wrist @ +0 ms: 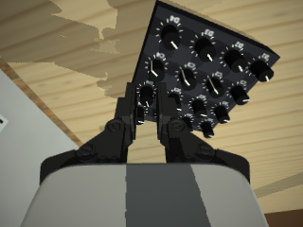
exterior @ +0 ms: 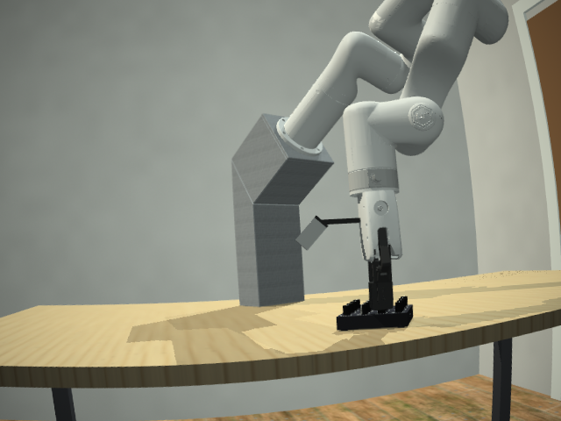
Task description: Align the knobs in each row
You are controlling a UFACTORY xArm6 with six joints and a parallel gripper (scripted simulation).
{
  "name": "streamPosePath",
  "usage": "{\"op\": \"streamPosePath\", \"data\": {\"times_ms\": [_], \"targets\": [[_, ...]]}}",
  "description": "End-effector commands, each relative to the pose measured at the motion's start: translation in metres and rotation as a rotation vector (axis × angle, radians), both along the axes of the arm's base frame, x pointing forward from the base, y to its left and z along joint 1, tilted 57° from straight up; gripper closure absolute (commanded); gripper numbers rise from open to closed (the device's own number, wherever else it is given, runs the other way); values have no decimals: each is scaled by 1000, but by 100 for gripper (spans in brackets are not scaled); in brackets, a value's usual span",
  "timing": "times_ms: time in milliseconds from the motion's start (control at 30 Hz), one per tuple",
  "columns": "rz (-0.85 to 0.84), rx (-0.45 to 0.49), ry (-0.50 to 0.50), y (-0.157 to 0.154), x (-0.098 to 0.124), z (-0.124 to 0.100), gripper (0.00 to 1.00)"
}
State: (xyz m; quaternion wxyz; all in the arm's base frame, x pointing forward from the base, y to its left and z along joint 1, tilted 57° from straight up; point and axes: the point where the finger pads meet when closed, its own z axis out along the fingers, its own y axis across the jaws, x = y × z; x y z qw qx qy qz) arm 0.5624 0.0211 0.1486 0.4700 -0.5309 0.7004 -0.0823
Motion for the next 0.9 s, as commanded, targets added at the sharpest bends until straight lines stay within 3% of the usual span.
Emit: {"op": "streamPosePath", "data": {"times_ms": [0, 700, 733, 867], "targets": [[-1, 0, -1, 0, 0, 1, 81], [-1, 0, -1, 0, 0, 1, 81], [-1, 0, -1, 0, 0, 1, 92], [-1, 0, -1, 0, 0, 1, 92]]}}
